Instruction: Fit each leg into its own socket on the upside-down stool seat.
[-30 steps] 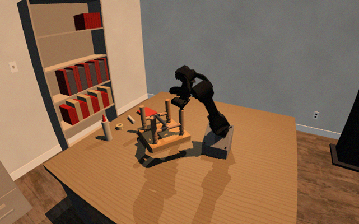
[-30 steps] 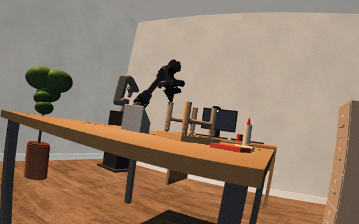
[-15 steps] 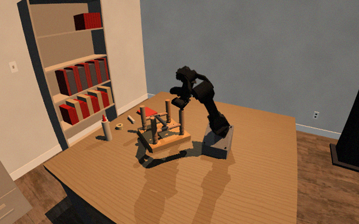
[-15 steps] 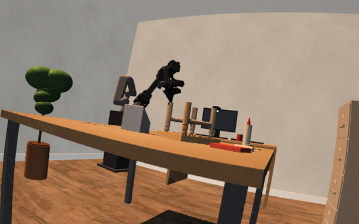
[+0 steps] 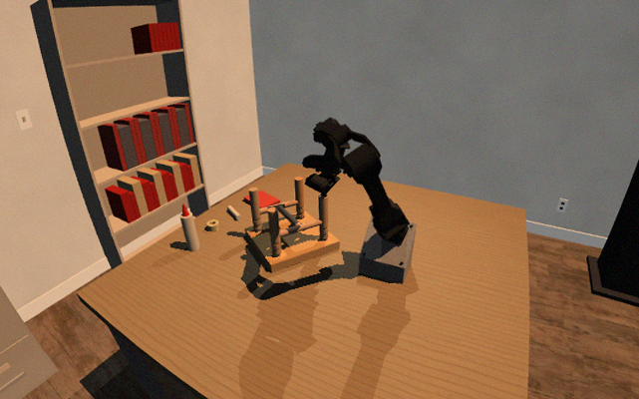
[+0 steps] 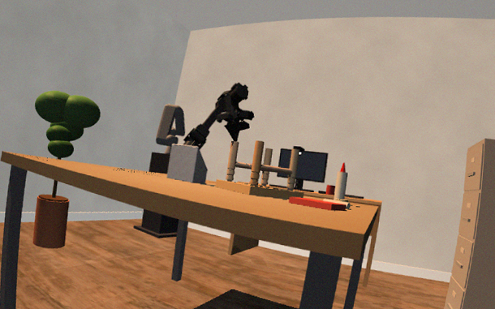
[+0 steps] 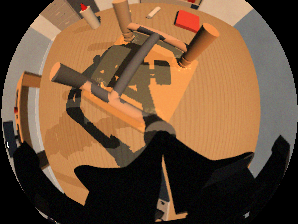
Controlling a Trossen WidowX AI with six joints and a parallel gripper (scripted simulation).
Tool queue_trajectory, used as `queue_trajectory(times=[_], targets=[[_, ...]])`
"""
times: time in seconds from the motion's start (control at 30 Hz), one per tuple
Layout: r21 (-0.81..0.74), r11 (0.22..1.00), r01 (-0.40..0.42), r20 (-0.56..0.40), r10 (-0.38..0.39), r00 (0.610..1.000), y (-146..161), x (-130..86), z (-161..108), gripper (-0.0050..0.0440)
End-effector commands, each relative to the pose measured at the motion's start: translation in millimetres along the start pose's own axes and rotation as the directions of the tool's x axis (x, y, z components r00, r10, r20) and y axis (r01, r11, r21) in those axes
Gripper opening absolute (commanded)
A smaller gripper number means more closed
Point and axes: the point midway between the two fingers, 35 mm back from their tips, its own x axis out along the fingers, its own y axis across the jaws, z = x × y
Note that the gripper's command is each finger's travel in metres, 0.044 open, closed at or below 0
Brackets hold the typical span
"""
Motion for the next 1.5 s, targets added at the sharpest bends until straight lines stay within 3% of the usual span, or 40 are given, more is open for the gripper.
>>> queue_trajectory(times=[0.0,0.67,0.87,0.97,1.17,1.37,1.47], targets=[[-0.002,1.000,-0.010,-0.019,0.010,1.000,1.3,-0.2,0.7,0.0000],[-0.002,1.000,0.002,-0.001,-0.002,1.000,-0.1,-28.0,8.7,0.0000],[-0.003,1.000,-0.004,-0.005,0.004,1.000,2.2,-25.0,8.7,0.0000],[-0.106,0.994,-0.024,-0.009,0.023,1.000,32.6,-25.0,39.0,0.0000],[-0.230,0.971,-0.061,-0.020,0.058,0.998,78.0,-22.7,69.5,0.0000],[-0.353,0.929,-0.112,-0.041,0.104,0.994,132.5,-18.8,91.7,0.0000],[-0.377,0.918,-0.124,-0.046,0.115,0.992,144.6,-18.0,95.0,0.0000]])
